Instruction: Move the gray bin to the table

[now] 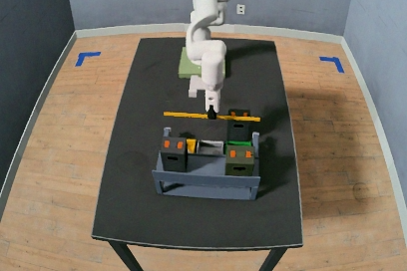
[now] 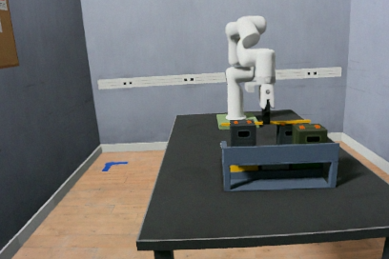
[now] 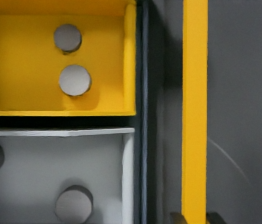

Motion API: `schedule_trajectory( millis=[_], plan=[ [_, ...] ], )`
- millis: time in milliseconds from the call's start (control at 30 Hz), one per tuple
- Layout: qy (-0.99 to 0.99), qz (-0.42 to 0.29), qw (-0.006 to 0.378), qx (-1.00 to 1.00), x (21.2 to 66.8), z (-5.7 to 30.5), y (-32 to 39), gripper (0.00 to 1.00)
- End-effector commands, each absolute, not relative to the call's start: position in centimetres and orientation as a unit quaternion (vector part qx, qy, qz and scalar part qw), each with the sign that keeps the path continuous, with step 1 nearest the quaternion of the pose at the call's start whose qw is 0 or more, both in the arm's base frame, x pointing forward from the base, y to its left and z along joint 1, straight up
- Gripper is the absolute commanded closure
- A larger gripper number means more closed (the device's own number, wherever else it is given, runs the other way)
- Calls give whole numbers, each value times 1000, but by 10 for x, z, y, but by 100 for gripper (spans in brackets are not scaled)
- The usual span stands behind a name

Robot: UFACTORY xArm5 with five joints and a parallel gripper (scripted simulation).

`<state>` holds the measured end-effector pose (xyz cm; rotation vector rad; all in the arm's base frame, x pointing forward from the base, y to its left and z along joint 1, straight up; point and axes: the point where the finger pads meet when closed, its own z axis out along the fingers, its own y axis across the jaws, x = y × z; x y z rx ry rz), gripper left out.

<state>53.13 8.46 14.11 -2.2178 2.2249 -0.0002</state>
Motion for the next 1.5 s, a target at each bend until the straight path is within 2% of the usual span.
schedule_trajectory(
  millis=[0,1467],
  plan=[
    [708,-4,2,-706,526,144,85,100],
    [708,-4,2,-706,430,144,85,100]
  ],
)
